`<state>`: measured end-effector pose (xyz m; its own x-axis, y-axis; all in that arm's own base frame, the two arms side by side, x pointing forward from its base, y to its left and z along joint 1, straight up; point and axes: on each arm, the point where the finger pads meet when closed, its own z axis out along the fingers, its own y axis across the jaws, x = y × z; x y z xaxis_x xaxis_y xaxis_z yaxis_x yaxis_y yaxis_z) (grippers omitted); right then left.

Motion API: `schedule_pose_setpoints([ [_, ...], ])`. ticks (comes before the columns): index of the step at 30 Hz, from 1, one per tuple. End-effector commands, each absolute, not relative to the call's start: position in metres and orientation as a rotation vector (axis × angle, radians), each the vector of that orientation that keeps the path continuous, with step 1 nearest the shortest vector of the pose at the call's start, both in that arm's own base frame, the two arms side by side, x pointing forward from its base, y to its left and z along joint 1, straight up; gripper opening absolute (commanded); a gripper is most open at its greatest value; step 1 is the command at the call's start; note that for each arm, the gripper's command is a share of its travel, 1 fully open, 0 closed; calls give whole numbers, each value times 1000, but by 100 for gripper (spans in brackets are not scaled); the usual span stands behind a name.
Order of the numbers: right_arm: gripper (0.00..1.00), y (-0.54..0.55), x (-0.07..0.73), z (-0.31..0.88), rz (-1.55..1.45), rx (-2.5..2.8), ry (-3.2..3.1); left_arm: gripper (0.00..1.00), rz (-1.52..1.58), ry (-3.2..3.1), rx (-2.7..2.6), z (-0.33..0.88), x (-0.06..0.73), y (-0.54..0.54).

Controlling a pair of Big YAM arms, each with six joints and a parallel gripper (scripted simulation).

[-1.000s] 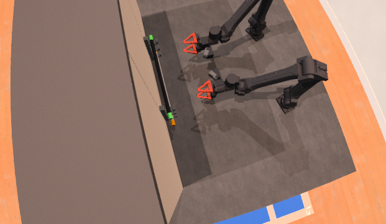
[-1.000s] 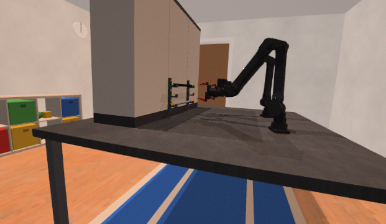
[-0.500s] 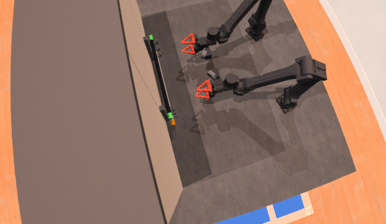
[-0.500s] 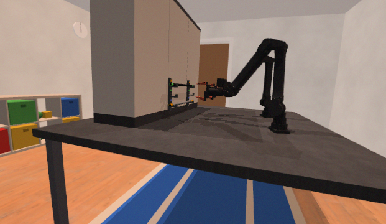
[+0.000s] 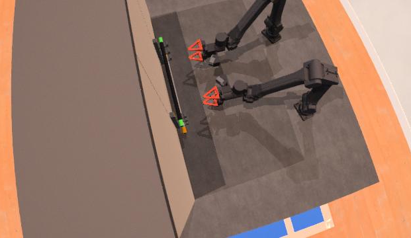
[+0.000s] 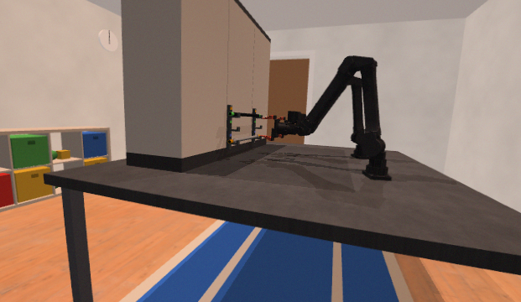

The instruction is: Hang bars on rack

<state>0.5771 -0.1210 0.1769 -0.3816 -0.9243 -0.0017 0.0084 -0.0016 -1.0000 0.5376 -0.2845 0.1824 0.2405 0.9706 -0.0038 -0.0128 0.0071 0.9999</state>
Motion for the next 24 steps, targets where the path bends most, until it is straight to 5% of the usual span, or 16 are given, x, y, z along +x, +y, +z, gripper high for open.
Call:
schedule_pose_setpoints([
  [1,100,-134,596,193,-1532,-938,1445,100,1054,999,1209,213,565,-286],
  [24,100,-152,639,151,-1527,-945,1449,100,1062,1017,1220,171,613,-287],
])
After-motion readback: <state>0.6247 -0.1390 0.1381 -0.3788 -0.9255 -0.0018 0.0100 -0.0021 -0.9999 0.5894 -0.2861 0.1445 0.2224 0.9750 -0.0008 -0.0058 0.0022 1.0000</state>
